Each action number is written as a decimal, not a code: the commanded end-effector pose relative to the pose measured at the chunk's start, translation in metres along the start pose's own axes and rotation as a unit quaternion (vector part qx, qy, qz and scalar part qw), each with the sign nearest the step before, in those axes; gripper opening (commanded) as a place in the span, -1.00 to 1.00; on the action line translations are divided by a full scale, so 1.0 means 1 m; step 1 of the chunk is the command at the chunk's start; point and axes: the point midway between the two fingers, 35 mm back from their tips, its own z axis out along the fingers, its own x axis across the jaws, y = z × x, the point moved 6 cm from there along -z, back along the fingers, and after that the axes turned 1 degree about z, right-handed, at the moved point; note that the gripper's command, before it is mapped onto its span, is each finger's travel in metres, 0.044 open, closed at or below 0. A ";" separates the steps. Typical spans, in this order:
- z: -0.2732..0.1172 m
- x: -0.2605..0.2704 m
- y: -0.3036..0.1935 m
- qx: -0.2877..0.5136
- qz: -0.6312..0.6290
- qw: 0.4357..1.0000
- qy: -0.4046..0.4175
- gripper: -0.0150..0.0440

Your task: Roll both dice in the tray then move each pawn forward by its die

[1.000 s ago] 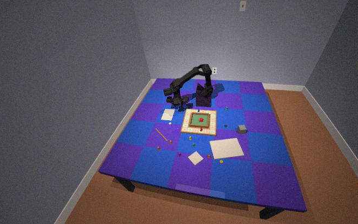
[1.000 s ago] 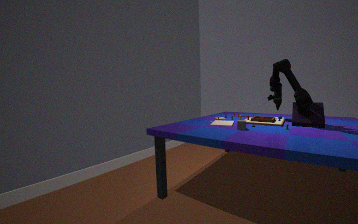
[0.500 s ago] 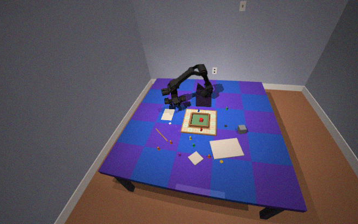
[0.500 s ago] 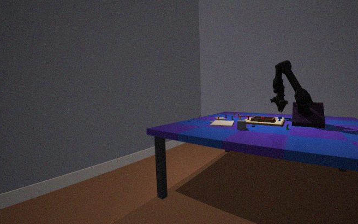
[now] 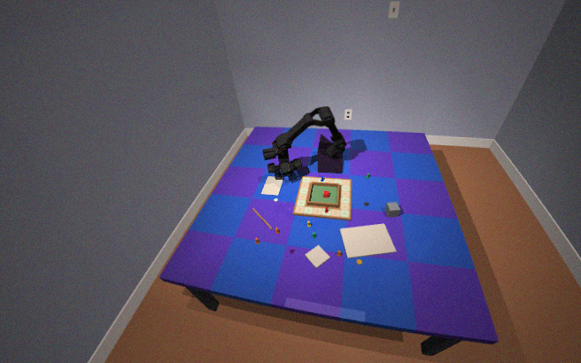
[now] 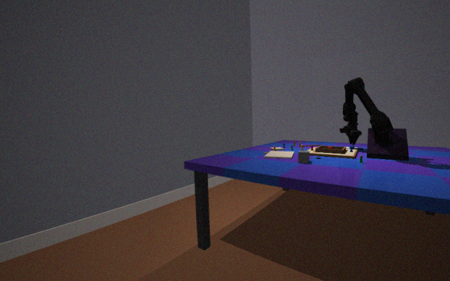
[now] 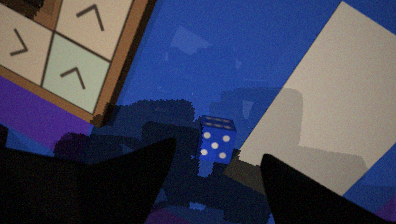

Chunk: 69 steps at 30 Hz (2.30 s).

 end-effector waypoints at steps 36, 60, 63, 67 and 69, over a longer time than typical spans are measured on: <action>-0.045 -0.005 0.000 -0.001 0.003 1.000 0.001 -0.49; -0.098 0.025 0.032 0.001 0.192 0.981 -0.005 -0.49; -0.097 0.031 0.039 0.001 0.233 0.973 -0.006 -0.49; -0.095 0.039 0.049 0.001 0.286 0.958 -0.007 -0.49; -0.094 0.043 0.054 0.000 0.313 0.950 -0.008 -0.49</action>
